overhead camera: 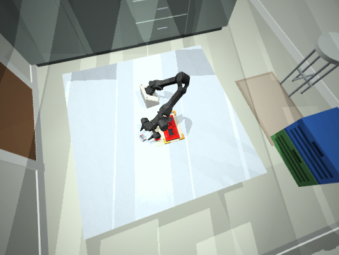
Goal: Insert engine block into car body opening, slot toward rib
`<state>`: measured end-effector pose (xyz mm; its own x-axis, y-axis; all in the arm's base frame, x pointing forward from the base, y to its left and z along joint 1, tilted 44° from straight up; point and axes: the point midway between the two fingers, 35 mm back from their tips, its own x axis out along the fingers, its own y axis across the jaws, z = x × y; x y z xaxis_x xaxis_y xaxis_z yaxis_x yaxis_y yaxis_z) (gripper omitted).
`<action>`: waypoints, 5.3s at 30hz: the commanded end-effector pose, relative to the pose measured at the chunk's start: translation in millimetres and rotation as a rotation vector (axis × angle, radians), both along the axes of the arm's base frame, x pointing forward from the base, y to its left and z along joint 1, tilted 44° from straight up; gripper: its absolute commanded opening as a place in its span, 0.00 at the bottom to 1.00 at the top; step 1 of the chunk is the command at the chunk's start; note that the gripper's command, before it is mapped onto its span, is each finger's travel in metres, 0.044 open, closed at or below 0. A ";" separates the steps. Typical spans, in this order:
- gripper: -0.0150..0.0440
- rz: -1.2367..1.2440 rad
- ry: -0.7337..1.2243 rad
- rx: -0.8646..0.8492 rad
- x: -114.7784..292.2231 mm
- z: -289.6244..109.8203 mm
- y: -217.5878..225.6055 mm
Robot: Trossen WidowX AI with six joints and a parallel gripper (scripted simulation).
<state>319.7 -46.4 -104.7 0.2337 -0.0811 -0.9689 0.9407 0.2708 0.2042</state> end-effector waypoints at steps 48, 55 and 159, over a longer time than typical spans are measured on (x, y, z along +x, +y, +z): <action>1.00 -0.843 0.421 0.547 7.6 -1.1 -34.9; 1.00 -1.028 0.521 0.643 8.9 6.5 -42.7; 0.25 -1.320 0.659 0.819 18.3 -30.9 -27.4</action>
<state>333.0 -67.3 -141.3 -0.0239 0.6701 -0.7419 0.3782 -0.6809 -0.6272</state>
